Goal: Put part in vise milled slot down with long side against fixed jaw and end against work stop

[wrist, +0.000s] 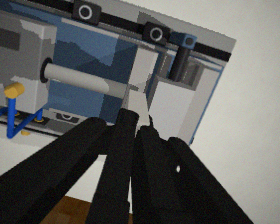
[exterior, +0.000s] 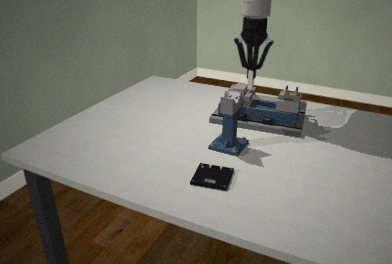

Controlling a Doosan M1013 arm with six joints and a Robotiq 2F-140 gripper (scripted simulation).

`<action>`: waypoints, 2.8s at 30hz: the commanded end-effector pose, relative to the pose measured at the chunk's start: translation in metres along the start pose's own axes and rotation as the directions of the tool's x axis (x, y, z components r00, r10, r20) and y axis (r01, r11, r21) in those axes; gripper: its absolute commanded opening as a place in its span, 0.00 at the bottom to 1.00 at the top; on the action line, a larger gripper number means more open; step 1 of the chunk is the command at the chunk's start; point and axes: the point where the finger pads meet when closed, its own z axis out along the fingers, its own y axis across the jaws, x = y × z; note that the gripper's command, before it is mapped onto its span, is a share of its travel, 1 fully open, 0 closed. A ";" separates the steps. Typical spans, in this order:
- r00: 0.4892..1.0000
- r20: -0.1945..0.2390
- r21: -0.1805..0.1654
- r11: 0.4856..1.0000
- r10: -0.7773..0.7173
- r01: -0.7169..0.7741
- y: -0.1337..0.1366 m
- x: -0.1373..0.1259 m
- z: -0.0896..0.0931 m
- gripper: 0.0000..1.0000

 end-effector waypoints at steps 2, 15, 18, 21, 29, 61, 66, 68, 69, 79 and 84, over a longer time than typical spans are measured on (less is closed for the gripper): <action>1.000 -0.001 0.003 1.000 -0.006 0.006 -0.001 -0.001 0.003 0.00; 1.000 -0.001 0.003 1.000 -0.006 0.006 0.001 -0.001 0.003 0.00; 1.000 -0.001 0.003 1.000 -0.006 0.006 0.001 -0.001 0.003 0.00; 1.000 -0.001 0.003 1.000 -0.006 0.006 0.002 -0.001 0.003 0.00; 1.000 -0.001 0.003 1.000 -0.006 0.006 0.004 -0.001 0.003 0.00; 1.000 -0.001 0.003 1.000 -0.006 0.006 0.011 -0.001 0.003 0.00; 1.000 -0.001 0.003 1.000 -0.006 0.006 0.011 -0.001 0.003 0.00; 1.000 -0.001 0.003 1.000 -0.006 0.006 0.011 -0.001 0.003 0.00; 1.000 -0.001 0.003 1.000 -0.006 0.006 0.011 -0.001 0.003 0.00; 1.000 -0.001 0.003 1.000 -0.006 0.006 0.011 -0.001 0.003 0.00; 1.000 -0.001 0.003 1.000 -0.006 0.006 0.011 -0.001 0.003 0.00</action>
